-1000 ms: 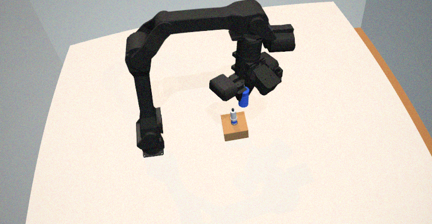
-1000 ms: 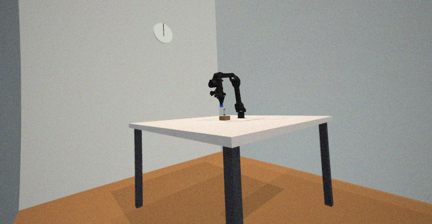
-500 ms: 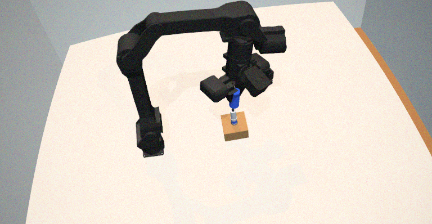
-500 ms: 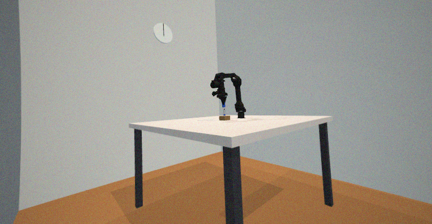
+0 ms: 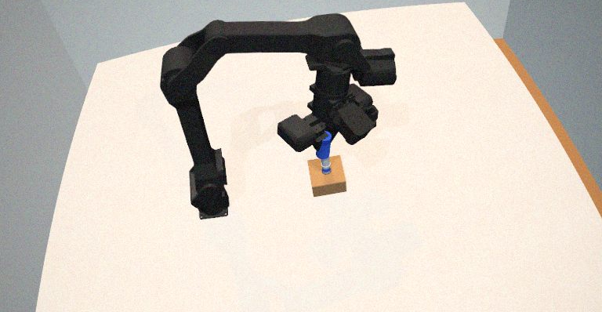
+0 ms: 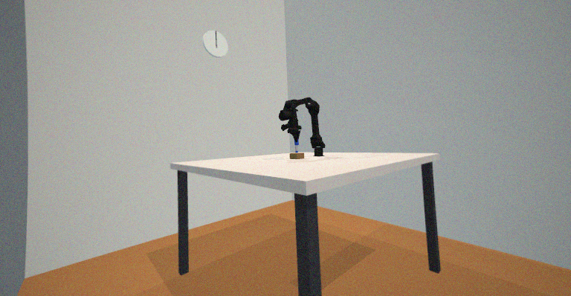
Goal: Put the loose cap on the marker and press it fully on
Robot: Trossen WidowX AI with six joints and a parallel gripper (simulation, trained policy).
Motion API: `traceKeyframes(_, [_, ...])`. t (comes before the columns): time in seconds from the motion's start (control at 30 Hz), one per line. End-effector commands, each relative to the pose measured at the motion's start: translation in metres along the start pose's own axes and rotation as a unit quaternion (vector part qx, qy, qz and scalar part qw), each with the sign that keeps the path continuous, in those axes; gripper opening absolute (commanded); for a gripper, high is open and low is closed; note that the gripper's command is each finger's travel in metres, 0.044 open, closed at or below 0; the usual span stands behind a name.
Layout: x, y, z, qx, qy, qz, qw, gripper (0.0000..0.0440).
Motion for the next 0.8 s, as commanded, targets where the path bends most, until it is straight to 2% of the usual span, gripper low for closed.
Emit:
traceKeyframes(0.0, [-0.001,-0.001,0.010,0.007,-0.006,-0.005,1.000,0.0000])
traceKeyframes(0.23, [-0.002,0.000,0.024,0.014,-0.014,-0.013,1.000,0.0000])
traceKeyframes(0.77, [-0.002,0.000,0.027,0.016,-0.016,-0.015,1.000,0.0000])
Point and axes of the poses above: the point midway between the two fingers, 35 mm back from their tips, its own z axis out along the fingers, its own x axis across the jaws, y = z × x, the point moved 1 cm from there along -z, back along the fingers, and after that the axes turned 7 degrees about z, right-handed, at the moved point
